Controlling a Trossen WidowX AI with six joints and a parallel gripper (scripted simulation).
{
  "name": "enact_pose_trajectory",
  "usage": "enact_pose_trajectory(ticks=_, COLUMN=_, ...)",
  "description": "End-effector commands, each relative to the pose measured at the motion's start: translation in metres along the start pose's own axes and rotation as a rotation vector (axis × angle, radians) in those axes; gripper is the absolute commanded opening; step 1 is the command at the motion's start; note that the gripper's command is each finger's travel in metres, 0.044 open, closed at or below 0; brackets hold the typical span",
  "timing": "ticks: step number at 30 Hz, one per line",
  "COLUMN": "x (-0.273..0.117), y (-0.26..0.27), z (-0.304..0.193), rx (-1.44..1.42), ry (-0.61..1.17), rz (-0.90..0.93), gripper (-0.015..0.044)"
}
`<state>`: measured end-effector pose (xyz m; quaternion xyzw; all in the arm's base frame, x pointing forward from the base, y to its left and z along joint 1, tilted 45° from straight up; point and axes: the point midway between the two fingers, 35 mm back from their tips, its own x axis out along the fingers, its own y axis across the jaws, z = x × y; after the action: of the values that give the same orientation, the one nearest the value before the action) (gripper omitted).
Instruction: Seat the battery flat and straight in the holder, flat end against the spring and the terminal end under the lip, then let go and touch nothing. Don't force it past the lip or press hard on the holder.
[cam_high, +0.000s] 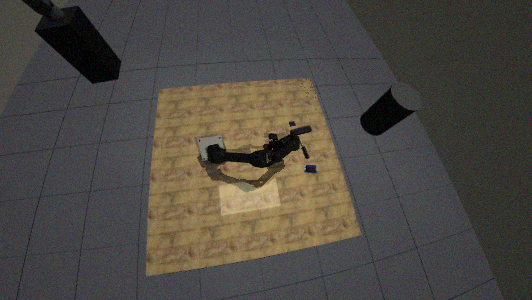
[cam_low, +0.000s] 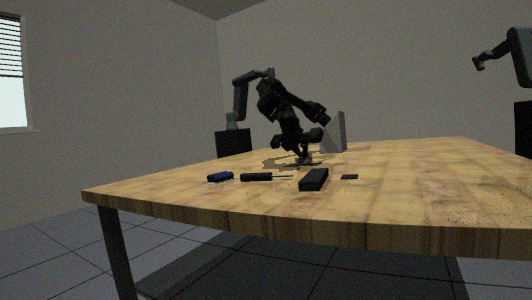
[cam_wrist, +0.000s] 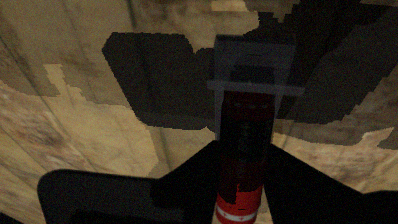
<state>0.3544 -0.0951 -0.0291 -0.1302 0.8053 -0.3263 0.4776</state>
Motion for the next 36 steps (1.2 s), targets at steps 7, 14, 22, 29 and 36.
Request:
enact_pose_trajectory(ticks=7, x=0.0012, y=0.0015, z=0.0036, rx=-0.005, ry=-0.051, rz=0.008, gripper=0.0067)
enact_pose_trajectory(ticks=14, x=0.0024, y=0.0022, z=0.0042, rx=-0.009, ry=-0.079, rz=0.012, gripper=0.0067)
enact_pose_trajectory(ticks=22, x=0.0038, y=0.0027, z=0.0047, rx=-0.013, ry=-0.11, rz=0.016, gripper=0.0067)
enact_pose_trajectory(ticks=29, x=0.005, y=0.0031, z=0.0049, rx=-0.017, ry=-0.137, rz=0.02, gripper=0.0067)
enact_pose_trajectory(ticks=36, x=0.0061, y=0.0033, z=0.005, rx=-0.02, ry=-0.164, rz=0.023, gripper=0.0067)
